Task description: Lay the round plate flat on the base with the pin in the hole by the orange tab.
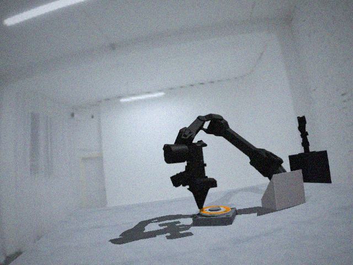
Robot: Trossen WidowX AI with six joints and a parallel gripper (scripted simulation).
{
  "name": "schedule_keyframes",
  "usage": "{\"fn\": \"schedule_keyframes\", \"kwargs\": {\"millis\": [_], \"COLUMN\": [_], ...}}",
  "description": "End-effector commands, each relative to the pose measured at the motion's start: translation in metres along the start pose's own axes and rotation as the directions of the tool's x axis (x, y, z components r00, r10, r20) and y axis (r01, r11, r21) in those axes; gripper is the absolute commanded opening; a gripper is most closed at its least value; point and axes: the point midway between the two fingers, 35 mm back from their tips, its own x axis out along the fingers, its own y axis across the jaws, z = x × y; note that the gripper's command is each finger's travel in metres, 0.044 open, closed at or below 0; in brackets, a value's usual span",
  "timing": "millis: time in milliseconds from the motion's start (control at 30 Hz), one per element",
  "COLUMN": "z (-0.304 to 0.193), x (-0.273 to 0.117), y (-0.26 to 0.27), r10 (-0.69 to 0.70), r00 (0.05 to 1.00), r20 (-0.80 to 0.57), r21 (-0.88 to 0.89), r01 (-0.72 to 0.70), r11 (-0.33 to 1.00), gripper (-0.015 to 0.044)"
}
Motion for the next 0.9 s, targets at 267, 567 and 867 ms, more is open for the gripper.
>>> {"fn": "schedule_keyframes", "kwargs": {"millis": [267,567,867], "z": [-0.002,-0.004,-0.006], "x": [0.002,0.002,0.002], "y": [-0.014,-0.02,-0.026], "r10": [-0.007,-0.008,-0.008], "r00": [1.0,1.0,1.0], "r20": [-0.006,-0.006,-0.006], "r21": [-0.004,-0.004,-0.004], "r01": [0.007,0.008,0.008], "r11": [1.0,1.0,1.0], "gripper": [0.0,0.0,0.0]}}
